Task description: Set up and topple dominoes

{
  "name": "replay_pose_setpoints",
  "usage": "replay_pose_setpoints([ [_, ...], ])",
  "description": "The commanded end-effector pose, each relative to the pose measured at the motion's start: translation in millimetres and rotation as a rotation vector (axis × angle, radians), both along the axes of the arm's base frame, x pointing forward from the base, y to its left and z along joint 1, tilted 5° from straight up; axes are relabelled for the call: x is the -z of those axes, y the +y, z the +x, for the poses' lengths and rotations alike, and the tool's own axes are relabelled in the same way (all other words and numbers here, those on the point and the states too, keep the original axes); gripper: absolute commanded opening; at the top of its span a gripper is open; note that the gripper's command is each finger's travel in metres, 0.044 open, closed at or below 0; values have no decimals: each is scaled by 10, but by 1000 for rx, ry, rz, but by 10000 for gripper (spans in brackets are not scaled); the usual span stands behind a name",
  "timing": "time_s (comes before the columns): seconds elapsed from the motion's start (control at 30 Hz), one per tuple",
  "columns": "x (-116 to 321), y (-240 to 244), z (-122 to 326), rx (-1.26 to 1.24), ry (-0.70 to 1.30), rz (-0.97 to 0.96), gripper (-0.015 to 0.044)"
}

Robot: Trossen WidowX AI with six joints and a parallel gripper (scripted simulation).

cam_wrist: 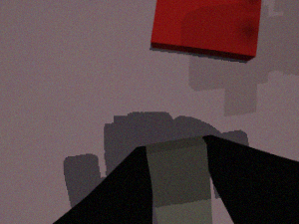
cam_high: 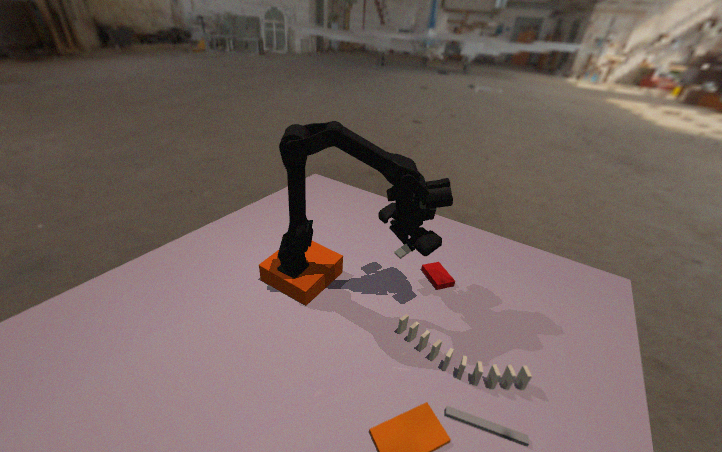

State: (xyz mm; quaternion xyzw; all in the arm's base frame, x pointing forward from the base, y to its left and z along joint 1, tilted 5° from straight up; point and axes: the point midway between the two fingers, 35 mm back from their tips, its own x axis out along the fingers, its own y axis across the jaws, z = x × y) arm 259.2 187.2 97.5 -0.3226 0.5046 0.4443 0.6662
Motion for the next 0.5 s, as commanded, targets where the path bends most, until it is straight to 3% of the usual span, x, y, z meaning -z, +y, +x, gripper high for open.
replay_pose_setpoints([
  [0.0, 52, 19, 41, 22, -8, 81, 107],
  [0.47, 164, 11, 194, 68, -79, 374, 107],
])
